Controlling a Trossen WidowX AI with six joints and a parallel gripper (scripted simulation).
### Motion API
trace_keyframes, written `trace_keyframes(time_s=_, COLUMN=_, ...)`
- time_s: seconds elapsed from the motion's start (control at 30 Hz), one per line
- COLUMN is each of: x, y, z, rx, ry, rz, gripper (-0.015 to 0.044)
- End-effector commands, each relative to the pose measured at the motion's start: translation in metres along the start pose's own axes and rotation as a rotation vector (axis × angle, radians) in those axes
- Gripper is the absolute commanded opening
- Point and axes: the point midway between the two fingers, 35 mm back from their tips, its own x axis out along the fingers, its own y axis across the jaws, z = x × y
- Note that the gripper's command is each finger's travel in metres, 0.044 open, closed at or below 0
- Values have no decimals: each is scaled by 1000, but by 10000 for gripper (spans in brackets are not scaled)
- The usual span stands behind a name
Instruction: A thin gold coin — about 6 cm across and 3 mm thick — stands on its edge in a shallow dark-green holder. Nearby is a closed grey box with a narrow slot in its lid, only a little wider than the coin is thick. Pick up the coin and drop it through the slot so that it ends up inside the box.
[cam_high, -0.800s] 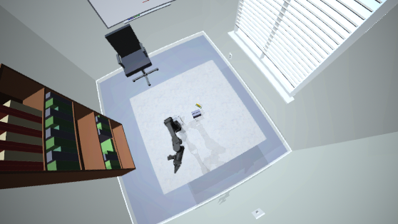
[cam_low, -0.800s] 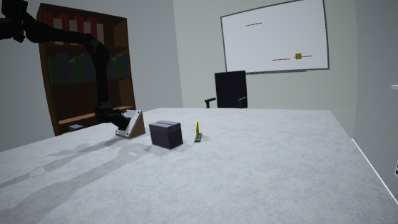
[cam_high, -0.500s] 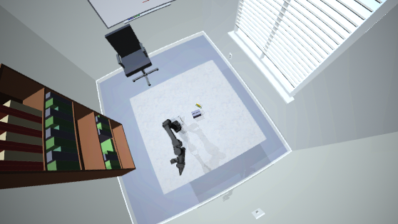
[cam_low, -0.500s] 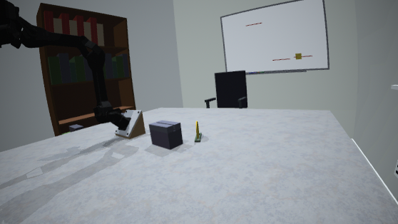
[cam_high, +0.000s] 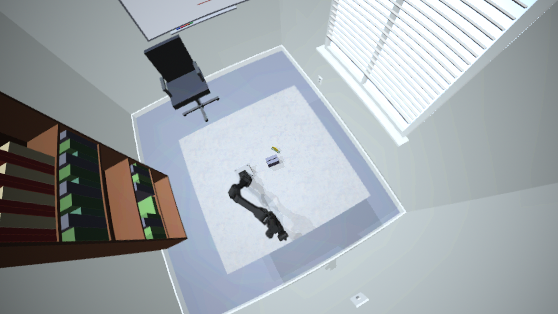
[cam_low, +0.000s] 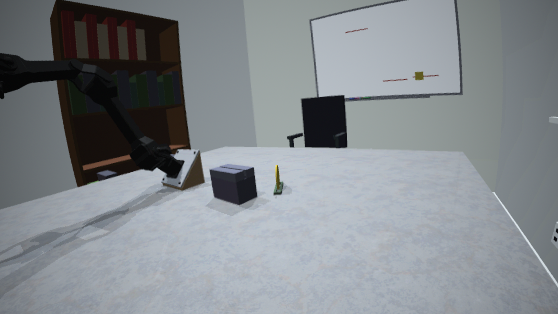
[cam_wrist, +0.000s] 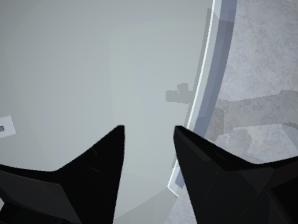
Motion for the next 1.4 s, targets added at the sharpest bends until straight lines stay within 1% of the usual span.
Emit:
trace_keyframes(time_s=0.0, x=11, y=-25, z=-49, rx=-44, ry=143, rz=-94, gripper=161)
trace_keyframes(time_s=0.17, x=16, y=-71, z=-125, rx=-105, ry=309, rz=-250, gripper=161)
trace_keyframes(time_s=0.33, x=-6, y=-114, z=-201, rx=-198, ry=486, rz=-381, gripper=161)
trace_keyframes(time_s=0.53, x=-57, y=-165, z=-281, rx=-345, ry=680, rz=-521, gripper=161)
trace_keyframes(time_s=0.77, x=-142, y=-231, z=-351, rx=-576, ry=860, rz=-670, gripper=161)
trace_keyframes(time_s=0.93, x=-217, y=-277, z=-380, rx=-783, ry=965, rz=-745, gripper=161)
trace_keyframes(time_s=1.07, x=-280, y=-312, z=-389, rx=-973, ry=1027, rz=-779, gripper=161)
trace_keyframes(time_s=1.23, x=-358, y=-356, z=-382, rx=-1230, ry=1080, rz=-781, gripper=161)
trace_keyframes(time_s=1.37, x=-402, y=-382, z=-368, rx=-1400, ry=1088, rz=-759, gripper=161)
